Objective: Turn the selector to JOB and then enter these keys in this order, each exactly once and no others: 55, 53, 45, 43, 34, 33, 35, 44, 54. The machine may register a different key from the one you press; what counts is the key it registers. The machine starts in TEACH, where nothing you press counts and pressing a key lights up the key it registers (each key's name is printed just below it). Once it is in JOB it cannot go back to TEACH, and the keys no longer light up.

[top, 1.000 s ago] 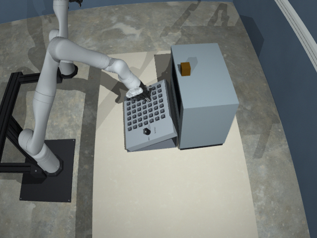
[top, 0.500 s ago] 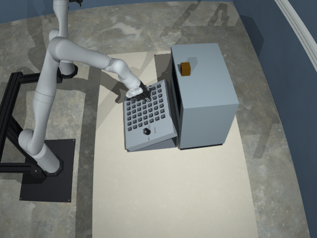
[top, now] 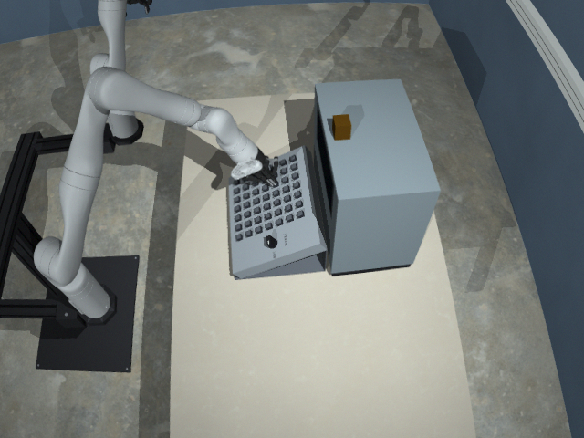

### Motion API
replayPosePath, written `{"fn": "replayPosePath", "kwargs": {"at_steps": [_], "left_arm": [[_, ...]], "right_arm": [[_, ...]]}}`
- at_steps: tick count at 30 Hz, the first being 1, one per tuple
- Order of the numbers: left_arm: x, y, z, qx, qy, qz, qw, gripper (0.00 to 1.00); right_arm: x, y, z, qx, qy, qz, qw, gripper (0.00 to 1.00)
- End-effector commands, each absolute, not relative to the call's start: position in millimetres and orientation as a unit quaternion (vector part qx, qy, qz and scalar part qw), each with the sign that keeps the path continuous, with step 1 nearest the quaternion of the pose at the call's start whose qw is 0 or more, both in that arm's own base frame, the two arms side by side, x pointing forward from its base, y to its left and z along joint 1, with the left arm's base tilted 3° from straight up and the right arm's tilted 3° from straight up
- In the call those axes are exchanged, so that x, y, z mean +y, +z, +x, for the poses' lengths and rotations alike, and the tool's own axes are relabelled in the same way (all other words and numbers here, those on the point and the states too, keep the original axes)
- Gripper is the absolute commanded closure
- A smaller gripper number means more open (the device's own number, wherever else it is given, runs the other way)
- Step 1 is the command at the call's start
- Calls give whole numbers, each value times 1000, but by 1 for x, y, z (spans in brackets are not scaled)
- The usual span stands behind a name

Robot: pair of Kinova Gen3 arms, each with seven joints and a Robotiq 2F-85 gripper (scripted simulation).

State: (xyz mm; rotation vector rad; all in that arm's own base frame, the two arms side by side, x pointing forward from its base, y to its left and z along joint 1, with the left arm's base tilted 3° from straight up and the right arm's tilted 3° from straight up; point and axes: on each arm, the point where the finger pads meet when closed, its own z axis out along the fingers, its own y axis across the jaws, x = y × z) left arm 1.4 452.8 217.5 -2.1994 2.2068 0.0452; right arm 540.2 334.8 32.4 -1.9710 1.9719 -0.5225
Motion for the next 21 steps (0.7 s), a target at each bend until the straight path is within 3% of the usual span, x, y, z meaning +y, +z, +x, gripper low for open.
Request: {"fn": "replayPosePath", "kwargs": {"at_steps": [1,21], "left_arm": [[453,218,1,708,15,-706,14,2],[453,218,1,708,15,-706,14,2]], "right_arm": [[336,37,539,687,-182,-687,153,903],[337,58,528,687,-182,-687,153,903]]}}
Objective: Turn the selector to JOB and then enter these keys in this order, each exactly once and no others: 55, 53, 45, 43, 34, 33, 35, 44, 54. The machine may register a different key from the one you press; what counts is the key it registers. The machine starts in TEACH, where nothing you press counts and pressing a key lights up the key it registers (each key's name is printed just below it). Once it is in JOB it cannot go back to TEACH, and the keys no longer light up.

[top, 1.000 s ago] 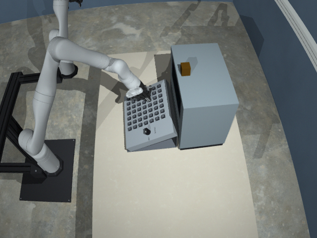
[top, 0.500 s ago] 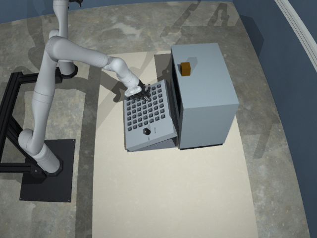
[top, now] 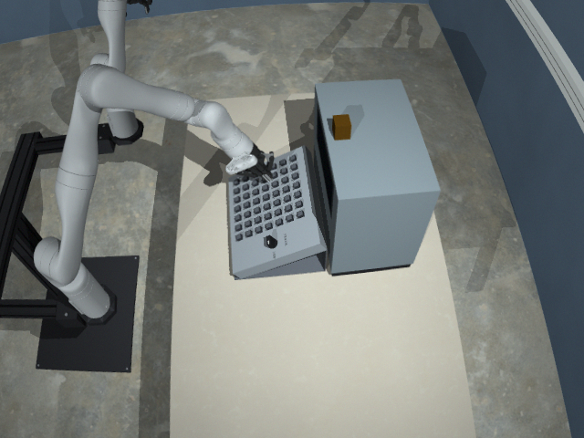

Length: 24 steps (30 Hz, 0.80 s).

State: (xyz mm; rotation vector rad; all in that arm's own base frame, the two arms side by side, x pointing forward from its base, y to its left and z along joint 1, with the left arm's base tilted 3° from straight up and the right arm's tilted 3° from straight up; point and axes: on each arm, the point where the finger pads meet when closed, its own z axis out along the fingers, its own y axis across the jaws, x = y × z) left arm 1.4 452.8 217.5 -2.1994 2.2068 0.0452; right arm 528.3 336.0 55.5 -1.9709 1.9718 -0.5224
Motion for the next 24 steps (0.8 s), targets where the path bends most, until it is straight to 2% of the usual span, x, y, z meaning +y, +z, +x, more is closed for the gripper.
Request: {"fn": "replayPosePath", "kwargs": {"at_steps": [1,24], "left_arm": [[453,218,1,708,15,-706,14,2],[453,218,1,708,15,-706,14,2]], "right_arm": [[337,58,528,687,-182,-687,153,903],[371,57,528,687,-182,-687,153,903]]}}
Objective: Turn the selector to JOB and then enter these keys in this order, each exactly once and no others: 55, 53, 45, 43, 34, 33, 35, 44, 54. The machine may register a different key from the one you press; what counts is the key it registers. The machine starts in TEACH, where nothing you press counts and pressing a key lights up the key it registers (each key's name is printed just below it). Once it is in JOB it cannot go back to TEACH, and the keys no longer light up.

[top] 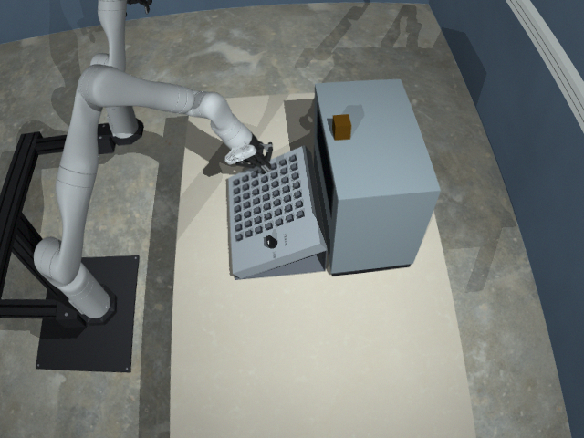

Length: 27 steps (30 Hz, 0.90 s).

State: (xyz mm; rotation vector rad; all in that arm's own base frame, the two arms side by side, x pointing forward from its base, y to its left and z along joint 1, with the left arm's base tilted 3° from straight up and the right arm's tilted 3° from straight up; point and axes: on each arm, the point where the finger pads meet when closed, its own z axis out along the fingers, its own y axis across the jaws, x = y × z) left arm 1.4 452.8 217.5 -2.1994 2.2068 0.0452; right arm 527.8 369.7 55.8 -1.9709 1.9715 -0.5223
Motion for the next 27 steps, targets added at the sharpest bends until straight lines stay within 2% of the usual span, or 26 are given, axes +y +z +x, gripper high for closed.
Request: {"fn": "replayPosePath", "kwargs": {"at_steps": [1,27], "left_arm": [[453,218,1,708,15,-706,14,2],[453,218,1,708,15,-706,14,2]], "right_arm": [[371,57,528,687,-182,-687,153,903],[370,38,538,687,-182,-687,153,903]]}}
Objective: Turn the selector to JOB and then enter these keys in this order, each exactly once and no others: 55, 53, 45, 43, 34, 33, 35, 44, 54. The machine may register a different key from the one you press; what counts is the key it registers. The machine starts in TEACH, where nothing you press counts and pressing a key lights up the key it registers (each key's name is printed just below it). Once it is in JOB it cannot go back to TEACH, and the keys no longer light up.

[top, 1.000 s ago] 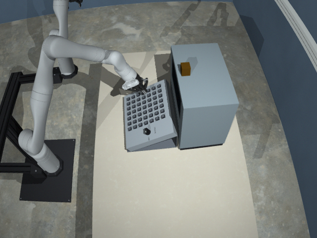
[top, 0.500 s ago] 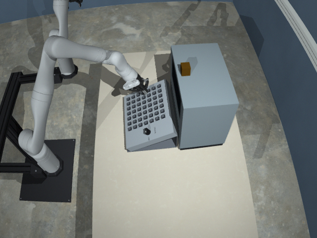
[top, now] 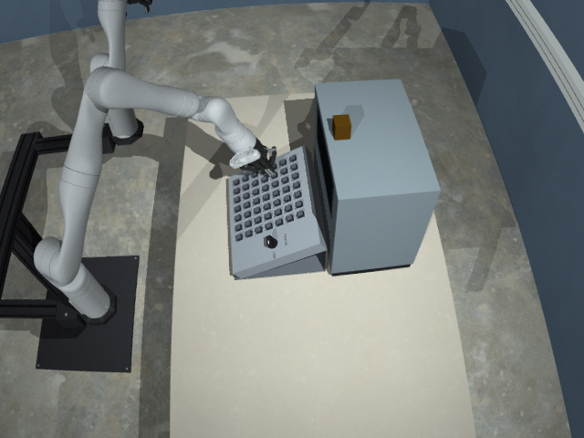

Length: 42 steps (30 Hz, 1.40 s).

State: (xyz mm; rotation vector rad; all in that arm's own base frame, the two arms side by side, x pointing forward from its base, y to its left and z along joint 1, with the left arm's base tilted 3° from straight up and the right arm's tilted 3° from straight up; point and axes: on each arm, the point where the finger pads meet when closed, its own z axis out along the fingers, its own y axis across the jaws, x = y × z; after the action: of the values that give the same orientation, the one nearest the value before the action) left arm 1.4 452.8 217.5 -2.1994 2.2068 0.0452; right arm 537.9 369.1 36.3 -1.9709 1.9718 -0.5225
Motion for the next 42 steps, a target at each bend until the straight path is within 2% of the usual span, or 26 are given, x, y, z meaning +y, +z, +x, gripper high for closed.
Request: {"fn": "replayPosePath", "kwargs": {"at_steps": [1,42], "left_arm": [[453,218,1,708,15,-706,14,2],[453,218,1,708,15,-706,14,2]], "right_arm": [[370,38,538,687,-182,-687,153,903],[369,32,542,687,-182,-687,153,903]]}}
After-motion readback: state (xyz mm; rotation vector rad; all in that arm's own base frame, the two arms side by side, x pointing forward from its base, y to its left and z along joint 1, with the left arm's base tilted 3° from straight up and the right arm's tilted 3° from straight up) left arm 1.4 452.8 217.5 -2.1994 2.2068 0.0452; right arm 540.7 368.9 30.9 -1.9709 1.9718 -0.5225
